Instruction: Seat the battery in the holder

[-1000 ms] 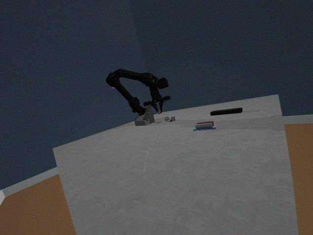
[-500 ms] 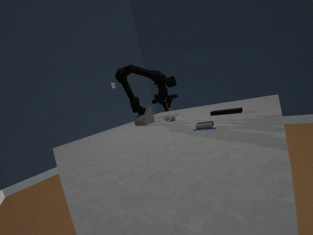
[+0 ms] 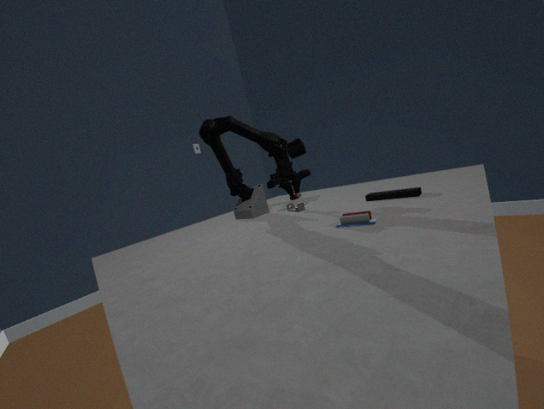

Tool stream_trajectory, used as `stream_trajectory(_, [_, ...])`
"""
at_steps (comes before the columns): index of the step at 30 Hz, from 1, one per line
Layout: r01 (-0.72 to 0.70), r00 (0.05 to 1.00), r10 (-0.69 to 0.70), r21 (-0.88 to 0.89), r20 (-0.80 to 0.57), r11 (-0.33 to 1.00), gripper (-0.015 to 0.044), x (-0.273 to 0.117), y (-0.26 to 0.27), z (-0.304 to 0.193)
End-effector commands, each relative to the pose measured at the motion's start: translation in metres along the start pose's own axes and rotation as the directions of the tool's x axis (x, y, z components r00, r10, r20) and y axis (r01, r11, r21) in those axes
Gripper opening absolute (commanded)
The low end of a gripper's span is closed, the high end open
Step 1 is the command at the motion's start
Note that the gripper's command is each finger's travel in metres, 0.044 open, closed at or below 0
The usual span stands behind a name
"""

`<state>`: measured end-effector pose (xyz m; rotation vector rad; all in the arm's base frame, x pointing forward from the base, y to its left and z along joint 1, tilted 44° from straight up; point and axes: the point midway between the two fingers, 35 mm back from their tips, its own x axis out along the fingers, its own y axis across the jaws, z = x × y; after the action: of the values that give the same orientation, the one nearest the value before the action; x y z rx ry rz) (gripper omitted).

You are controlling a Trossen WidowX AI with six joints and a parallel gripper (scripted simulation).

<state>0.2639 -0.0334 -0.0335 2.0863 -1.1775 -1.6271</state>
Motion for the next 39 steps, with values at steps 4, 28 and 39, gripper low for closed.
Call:
stream_trajectory(4, [-0.002,0.997,0.002,0.007,-0.081,1.0,0.0065,0.01,0.005,0.0])
stream_trajectory(28, [0.009,0.977,-0.009,-0.003,-0.213,1.0,0.0065,0.022,0.002,0.005])
stream_trajectory(39, [0.012,0.962,-0.014,-0.007,-0.274,1.0,0.0065,0.026,0.002,0.009])
